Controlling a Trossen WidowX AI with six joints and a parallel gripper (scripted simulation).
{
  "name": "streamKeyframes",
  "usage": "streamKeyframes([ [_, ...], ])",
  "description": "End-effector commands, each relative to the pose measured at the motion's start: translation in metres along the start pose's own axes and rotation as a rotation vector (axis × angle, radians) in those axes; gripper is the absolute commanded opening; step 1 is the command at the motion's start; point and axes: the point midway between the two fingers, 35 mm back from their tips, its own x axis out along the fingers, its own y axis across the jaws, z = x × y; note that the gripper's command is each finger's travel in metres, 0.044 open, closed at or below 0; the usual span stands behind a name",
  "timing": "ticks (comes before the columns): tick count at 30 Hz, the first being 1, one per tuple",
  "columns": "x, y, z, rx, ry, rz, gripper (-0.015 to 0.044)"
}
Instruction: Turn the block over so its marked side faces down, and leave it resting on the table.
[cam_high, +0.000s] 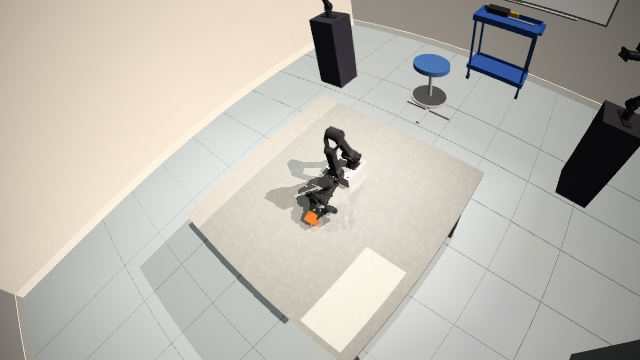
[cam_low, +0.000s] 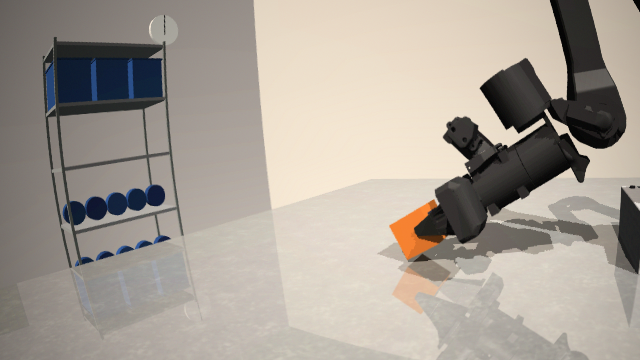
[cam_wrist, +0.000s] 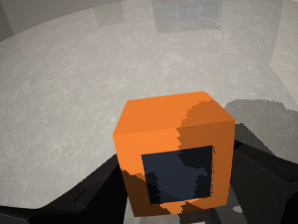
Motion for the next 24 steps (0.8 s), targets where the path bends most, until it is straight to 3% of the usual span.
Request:
streamKeyframes([
  [1,-0.0001,-0.0007,0.0007,-0.006,-0.004,-0.005,0.0341],
  [5,-0.0001,-0.0007,0.0007,-0.006,-0.004,-0.005,0.044],
  [24,-0.0001,-0.0007,0.0007,-0.006,-0.004,-0.005,0.044],
])
